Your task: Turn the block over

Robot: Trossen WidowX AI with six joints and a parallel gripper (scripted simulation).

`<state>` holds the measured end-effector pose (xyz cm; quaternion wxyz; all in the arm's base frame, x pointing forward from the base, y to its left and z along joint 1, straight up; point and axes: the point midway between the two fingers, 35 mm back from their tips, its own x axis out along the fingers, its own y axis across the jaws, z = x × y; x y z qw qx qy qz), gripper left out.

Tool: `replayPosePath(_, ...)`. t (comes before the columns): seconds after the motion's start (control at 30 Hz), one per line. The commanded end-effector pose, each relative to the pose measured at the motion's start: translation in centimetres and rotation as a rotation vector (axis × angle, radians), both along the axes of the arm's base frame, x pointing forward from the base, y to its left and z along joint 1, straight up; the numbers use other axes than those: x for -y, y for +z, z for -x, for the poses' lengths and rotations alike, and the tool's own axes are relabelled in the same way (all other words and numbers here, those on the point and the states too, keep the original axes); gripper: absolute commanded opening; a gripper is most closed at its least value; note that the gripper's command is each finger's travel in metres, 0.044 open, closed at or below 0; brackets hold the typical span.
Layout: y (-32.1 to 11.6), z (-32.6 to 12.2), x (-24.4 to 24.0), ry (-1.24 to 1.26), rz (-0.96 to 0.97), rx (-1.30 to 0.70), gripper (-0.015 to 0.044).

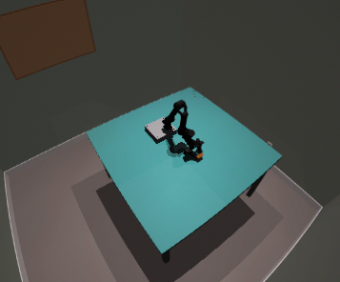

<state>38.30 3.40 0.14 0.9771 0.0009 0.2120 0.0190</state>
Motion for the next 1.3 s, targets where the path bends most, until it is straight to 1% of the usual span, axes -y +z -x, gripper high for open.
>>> replayPosePath(0.0, -0.06, 0.89, 0.17, -0.003, 0.006, 0.045, 0.0000)
replayPosePath(0.27, 0.43, 1.19, 0.20, -0.004, 0.004, 0.092, 0.0000)
replayPosePath(0.7, 0.43, 1.19, 0.20, -0.004, 0.004, 0.092, 0.0000)
replayPosePath(1.27, 0.43, 1.19, 0.20, -0.004, 0.004, 0.092, 0.0440)
